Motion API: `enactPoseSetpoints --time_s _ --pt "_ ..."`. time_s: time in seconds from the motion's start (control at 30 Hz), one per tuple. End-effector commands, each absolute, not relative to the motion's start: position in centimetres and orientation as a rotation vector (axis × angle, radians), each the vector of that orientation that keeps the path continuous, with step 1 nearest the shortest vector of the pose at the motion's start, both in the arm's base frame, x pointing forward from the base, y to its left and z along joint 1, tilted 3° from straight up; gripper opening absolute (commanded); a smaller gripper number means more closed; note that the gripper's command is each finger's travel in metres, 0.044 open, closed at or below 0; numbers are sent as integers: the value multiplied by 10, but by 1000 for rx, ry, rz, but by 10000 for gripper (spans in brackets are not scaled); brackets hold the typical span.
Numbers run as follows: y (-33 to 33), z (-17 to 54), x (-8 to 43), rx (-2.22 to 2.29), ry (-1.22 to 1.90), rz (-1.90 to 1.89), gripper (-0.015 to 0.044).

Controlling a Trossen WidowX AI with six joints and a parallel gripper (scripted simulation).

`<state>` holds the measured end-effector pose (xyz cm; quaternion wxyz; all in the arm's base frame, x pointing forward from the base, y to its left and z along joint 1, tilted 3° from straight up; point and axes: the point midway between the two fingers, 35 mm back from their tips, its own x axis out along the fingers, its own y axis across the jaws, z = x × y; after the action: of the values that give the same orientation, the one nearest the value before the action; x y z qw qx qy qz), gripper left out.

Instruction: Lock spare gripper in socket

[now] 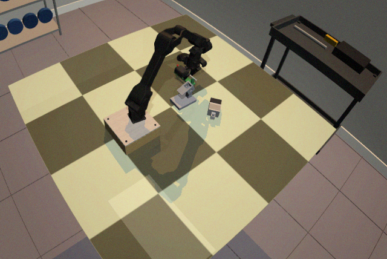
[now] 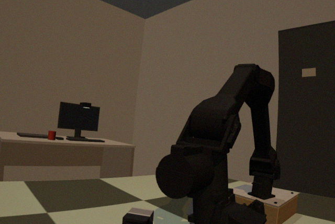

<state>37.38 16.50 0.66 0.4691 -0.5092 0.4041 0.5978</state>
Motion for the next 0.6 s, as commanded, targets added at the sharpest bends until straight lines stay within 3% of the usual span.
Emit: enactPoseSetpoints --time_s 0.0,0.17,0.57 --pt "165 7 374 -1249 989 1465 315" --pt "164 20 372 -1246 997 1470 440" --pt "160 37 366 -1232 1031 1489 440"
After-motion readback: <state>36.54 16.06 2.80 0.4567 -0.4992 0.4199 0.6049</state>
